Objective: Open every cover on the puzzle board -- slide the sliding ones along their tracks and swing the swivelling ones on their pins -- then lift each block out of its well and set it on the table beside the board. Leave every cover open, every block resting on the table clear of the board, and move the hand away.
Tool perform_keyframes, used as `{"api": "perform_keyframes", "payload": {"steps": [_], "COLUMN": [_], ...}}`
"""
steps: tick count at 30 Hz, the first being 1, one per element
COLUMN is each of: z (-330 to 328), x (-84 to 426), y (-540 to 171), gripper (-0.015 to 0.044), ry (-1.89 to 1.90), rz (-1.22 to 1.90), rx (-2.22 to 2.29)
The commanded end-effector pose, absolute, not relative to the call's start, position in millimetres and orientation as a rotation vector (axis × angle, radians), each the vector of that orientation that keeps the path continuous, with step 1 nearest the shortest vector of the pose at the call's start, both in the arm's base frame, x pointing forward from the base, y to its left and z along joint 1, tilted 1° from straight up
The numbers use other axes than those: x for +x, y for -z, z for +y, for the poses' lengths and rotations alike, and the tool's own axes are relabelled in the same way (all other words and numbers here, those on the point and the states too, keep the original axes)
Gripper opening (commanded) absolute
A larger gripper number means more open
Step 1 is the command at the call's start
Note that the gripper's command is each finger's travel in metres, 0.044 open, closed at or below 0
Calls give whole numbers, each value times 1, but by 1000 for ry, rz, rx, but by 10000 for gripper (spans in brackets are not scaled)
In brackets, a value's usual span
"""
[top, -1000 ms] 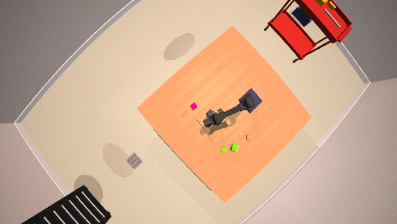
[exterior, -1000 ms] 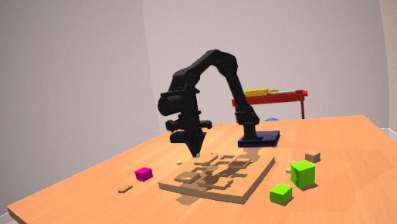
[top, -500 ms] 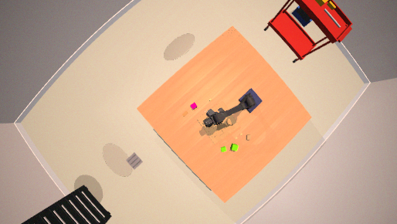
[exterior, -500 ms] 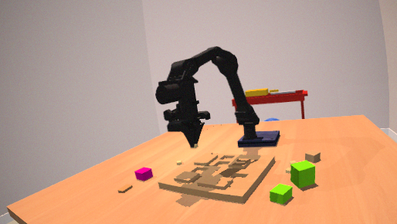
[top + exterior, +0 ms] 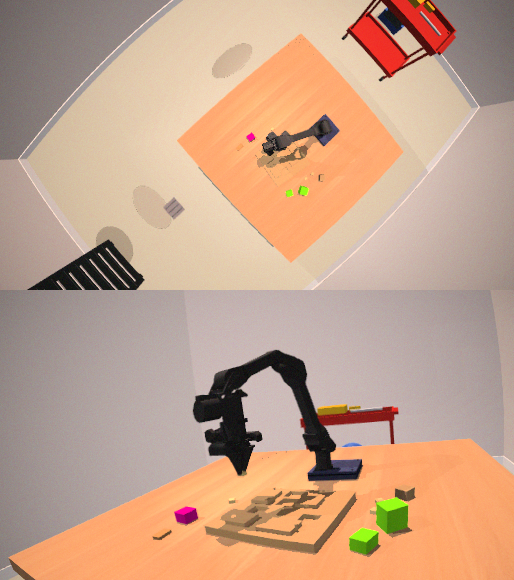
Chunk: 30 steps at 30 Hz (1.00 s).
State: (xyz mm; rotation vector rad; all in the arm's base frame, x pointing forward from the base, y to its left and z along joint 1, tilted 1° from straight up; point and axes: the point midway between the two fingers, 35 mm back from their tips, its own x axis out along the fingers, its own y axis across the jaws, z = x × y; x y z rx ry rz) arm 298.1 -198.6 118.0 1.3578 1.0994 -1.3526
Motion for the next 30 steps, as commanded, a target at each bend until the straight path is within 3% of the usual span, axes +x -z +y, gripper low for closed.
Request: {"api": "perform_keyframes", "payload": {"steps": [1,30], "z": [-207,-253], "x": [284,181], "y": [-117,-115], "gripper": [80,80], "ry": [1353,1361], "rz": [1106,1108], "rx": [1355,1348]}}
